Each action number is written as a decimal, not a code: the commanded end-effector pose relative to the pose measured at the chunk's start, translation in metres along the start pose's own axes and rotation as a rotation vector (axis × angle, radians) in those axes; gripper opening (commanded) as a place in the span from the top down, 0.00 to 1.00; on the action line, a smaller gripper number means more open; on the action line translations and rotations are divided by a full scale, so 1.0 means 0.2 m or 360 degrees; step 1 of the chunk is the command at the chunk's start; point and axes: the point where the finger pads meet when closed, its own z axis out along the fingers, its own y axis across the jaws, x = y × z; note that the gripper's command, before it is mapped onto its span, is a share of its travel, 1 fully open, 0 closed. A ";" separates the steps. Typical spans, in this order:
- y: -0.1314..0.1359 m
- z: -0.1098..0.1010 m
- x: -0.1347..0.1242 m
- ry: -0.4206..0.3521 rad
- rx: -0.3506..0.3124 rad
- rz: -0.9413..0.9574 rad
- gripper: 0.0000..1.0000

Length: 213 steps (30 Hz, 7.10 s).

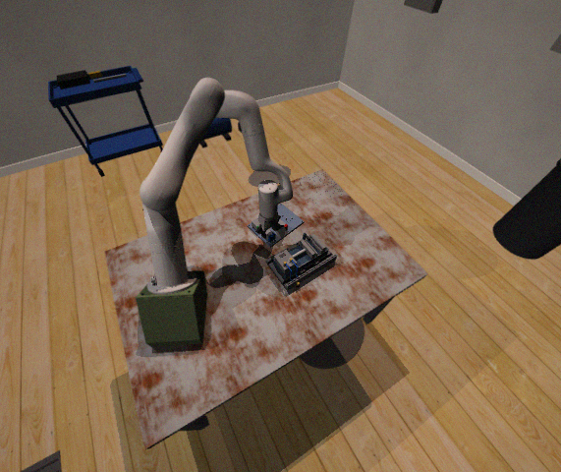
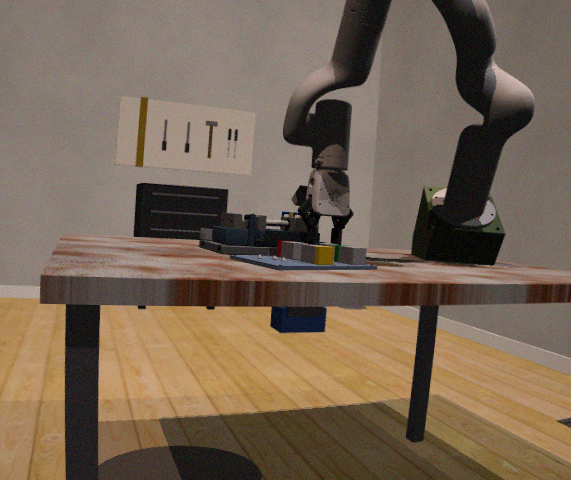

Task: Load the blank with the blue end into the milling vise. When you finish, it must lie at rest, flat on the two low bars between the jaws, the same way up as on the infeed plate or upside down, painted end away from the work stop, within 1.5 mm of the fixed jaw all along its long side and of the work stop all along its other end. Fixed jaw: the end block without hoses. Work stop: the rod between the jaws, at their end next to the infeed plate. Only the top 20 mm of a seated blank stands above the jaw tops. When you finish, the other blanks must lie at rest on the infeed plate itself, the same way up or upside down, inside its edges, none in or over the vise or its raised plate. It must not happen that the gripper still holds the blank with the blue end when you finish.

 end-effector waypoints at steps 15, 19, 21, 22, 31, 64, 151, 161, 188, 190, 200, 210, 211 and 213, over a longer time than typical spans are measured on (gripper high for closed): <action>0.00 -0.03 0.00 0.0001 0.0002 0.0000 0.28; 0.00 -0.03 0.00 0.0001 0.0002 0.0000 0.28; 0.00 -0.03 0.00 0.0001 0.0002 0.0000 0.28; 0.00 -0.03 0.00 0.0001 0.0002 0.0000 0.28; 0.00 -0.04 0.00 0.0001 0.0002 0.0000 0.28; 0.00 0.01 0.00 0.0001 0.0002 0.0000 0.28; 0.00 0.03 0.00 0.0001 0.0002 0.0000 1.00; 0.00 0.03 0.00 0.0001 0.0002 0.0000 1.00; 0.00 0.03 0.00 0.0001 0.0002 0.0000 1.00; 0.00 0.03 0.00 0.0001 0.0002 0.0000 1.00; 0.00 -0.07 0.00 0.0001 0.0002 0.0000 1.00; 0.00 -0.12 0.00 0.0001 0.0002 0.0000 1.00; 0.00 -0.13 0.00 0.0001 0.0003 -0.0001 1.00; 0.00 -0.16 0.00 0.0001 0.0003 -0.0001 1.00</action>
